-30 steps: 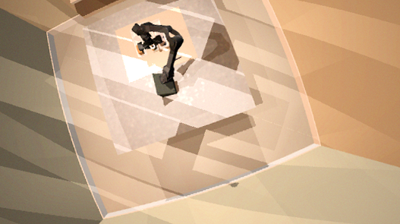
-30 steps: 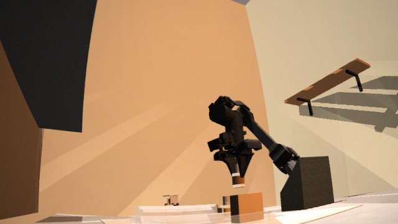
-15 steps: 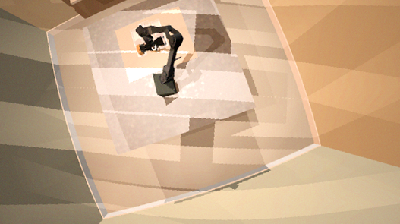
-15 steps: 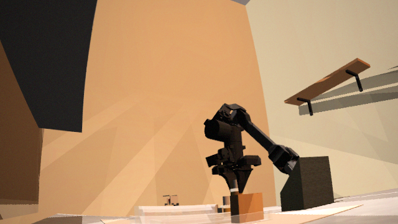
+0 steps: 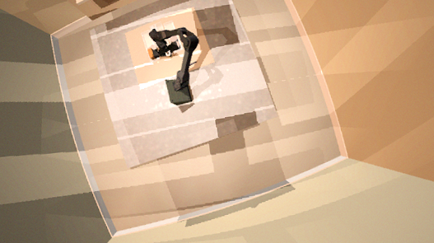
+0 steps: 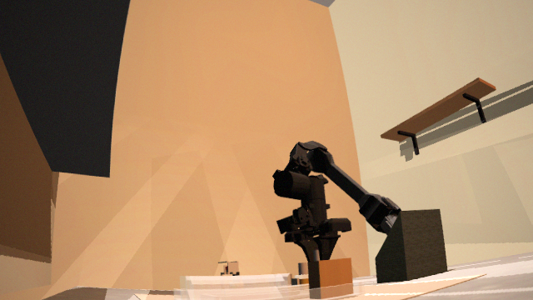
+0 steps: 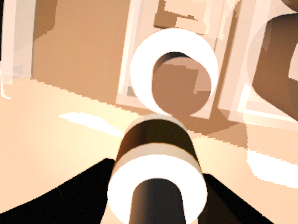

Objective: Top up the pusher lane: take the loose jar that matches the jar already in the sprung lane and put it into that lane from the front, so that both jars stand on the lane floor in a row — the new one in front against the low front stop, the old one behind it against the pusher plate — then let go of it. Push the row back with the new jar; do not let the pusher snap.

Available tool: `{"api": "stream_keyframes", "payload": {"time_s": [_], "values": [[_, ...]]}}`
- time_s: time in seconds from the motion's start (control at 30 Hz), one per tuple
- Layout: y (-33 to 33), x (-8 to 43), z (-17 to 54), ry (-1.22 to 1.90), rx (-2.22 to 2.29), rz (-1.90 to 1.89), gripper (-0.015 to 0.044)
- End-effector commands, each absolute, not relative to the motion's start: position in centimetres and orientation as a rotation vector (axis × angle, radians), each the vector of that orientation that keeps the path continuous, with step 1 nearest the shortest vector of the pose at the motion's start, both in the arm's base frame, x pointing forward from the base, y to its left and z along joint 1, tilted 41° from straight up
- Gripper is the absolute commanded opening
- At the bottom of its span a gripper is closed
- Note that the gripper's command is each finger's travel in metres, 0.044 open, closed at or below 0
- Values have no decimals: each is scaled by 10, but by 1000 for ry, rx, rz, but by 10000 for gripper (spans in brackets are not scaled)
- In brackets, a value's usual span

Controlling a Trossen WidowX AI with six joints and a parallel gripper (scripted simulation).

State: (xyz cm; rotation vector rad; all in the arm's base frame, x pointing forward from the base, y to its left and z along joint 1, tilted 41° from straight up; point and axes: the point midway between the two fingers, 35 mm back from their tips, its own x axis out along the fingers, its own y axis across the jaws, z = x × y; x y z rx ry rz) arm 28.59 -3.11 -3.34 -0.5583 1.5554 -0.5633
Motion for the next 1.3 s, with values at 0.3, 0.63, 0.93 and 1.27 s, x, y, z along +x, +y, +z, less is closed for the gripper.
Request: {"api": "stream_keyframes", "payload": {"time_s": [0.3, 0.63, 0.93, 1.27], "values": [[-31, 292, -34, 1552, -564, -560, 0], [-32, 295, -34, 1552, -564, -560, 0], [-32, 299, -34, 1552, -564, -560, 0], [-32, 303, -34, 1552, -563, -560, 0]]}}
